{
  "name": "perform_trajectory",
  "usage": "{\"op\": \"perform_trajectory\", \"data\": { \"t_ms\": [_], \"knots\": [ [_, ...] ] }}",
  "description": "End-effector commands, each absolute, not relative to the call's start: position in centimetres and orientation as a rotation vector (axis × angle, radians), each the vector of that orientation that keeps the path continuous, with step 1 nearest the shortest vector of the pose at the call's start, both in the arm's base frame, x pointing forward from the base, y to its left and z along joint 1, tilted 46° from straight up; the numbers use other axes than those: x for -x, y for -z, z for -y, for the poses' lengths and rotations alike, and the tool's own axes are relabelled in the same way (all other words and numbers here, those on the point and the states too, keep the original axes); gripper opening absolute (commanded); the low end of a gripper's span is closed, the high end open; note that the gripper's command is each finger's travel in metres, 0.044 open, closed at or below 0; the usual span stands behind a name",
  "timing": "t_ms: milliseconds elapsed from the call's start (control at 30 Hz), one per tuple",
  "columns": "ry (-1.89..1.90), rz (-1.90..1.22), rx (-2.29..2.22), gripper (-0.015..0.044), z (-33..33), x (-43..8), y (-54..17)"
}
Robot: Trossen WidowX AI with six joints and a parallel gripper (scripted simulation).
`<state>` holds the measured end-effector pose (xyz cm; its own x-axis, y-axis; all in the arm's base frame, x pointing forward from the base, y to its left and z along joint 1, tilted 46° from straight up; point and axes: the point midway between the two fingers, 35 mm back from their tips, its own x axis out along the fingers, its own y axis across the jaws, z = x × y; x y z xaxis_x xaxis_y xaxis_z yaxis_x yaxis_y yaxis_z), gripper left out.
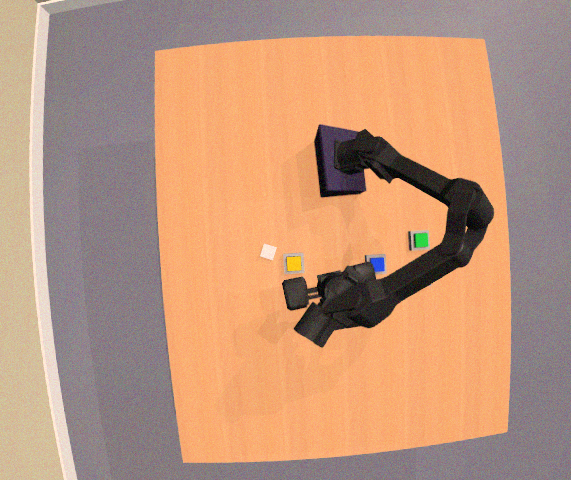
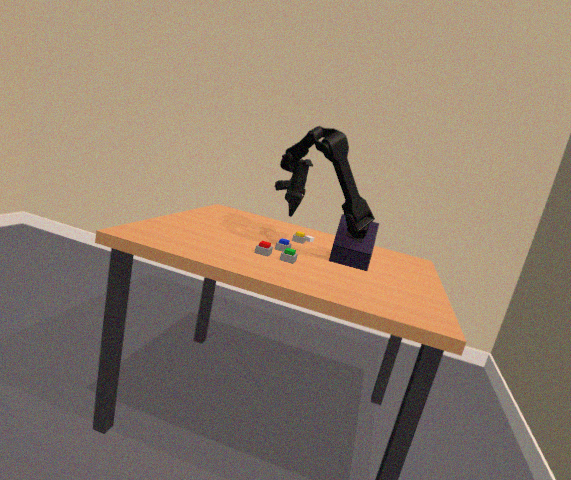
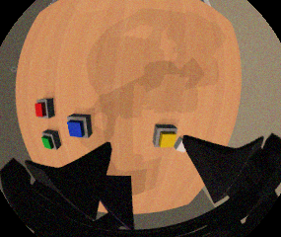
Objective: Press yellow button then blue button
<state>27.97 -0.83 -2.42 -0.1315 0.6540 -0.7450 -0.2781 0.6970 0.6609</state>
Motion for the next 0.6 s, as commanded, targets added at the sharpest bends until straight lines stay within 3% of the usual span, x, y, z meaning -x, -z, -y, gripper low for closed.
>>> {"op": "perform_trajectory", "data": {
  "t_ms": [0, 167, 333, 567],
  "knots": [
    [-0.775, -1.548, -0.425, 0.0400, 5.3, -26.0, 5.0],
    [-0.757, -1.560, -0.470, 0.0400, 7.1, -24.9, 6.0],
    [-0.759, -1.559, -0.472, 0.0269, 3.0, -24.2, 10.2],
    [-0.760, -1.559, -0.472, 0.0085, 2.8, -24.1, 10.4]
  ]
}}
